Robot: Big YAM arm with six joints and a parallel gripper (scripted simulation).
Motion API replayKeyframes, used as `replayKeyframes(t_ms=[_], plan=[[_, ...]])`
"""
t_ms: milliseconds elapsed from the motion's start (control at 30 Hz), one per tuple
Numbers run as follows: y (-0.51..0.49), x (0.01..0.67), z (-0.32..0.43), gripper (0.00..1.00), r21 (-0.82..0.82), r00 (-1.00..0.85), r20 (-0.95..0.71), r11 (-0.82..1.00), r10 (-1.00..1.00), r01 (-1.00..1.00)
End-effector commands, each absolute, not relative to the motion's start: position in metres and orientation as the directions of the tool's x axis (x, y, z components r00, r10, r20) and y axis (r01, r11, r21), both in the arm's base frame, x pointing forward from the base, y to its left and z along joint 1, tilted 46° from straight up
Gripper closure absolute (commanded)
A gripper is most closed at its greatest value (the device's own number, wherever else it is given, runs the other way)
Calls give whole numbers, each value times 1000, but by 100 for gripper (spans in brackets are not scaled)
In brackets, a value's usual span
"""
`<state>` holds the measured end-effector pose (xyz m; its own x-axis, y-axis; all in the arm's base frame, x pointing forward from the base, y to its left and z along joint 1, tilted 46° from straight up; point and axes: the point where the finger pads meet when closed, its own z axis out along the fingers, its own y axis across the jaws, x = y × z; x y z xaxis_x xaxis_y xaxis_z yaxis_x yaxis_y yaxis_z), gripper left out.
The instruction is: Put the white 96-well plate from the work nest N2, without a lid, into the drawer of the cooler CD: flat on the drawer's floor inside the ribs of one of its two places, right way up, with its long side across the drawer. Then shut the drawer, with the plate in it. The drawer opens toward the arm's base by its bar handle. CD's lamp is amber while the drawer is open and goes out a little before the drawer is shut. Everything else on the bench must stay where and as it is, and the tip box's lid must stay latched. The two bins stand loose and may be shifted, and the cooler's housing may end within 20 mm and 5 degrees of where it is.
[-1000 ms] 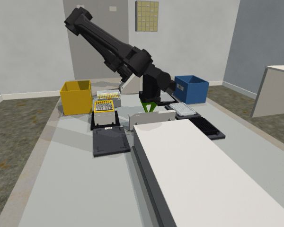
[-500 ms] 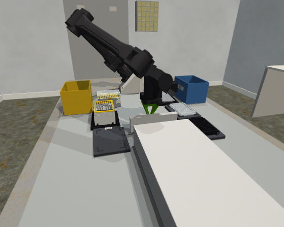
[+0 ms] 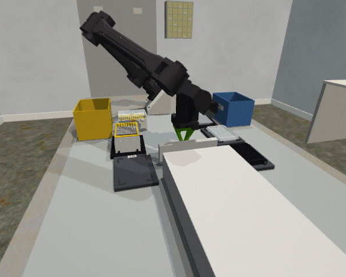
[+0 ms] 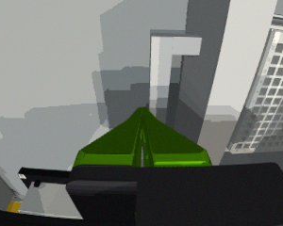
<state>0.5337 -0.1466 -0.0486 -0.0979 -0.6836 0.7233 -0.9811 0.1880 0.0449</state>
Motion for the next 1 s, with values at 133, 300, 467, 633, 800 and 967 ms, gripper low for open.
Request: replayKeyframes(t_ms=[133,300,467,633,800,967], plan=[[-155,554,-48,100,12,-127,719,195,-683,-981],[-155,554,-48,100,12,-127,719,195,-683,-981],[-155,554,-48,100,12,-127,719,195,-683,-981],[-155,554,-48,100,12,-127,719,195,-683,-981],[-155,554,-48,100,12,-127,719,195,-683,-981],[-155,554,-48,100,21,-119,720,193,-684,-981]])
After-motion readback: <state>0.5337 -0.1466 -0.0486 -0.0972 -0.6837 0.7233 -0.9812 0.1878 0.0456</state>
